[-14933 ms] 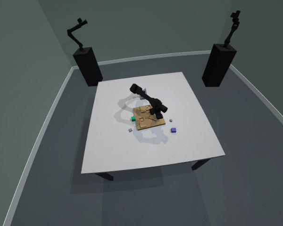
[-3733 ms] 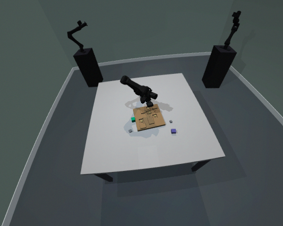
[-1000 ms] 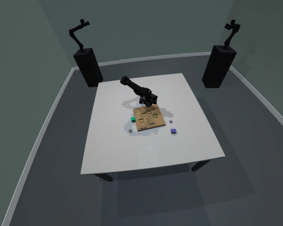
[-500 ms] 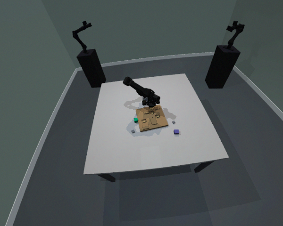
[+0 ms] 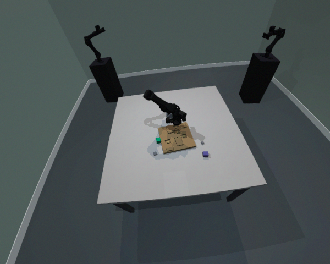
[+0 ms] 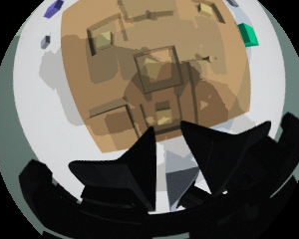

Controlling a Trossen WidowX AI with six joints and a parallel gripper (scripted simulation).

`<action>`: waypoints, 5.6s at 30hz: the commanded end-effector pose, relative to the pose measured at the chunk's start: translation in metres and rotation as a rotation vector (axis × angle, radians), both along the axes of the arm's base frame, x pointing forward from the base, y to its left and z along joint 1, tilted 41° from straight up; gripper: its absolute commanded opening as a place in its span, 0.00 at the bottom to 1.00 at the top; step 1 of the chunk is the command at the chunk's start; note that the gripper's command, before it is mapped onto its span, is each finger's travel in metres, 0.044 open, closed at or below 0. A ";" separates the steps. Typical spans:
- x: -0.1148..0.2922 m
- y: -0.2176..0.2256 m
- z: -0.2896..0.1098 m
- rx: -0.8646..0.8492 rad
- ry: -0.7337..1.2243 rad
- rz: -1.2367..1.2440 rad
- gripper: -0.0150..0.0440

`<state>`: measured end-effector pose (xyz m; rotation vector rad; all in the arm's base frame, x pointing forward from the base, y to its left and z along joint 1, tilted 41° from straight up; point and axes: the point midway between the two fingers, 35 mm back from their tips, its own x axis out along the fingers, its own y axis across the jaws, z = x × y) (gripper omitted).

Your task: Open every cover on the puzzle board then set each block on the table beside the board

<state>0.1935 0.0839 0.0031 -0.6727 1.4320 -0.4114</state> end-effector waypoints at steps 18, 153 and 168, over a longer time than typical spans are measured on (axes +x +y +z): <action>0.001 -0.007 -0.008 -0.006 0.004 0.005 0.50; 0.003 0.076 0.031 0.001 0.006 0.006 0.39; 0.008 0.123 0.000 0.007 0.005 0.006 0.39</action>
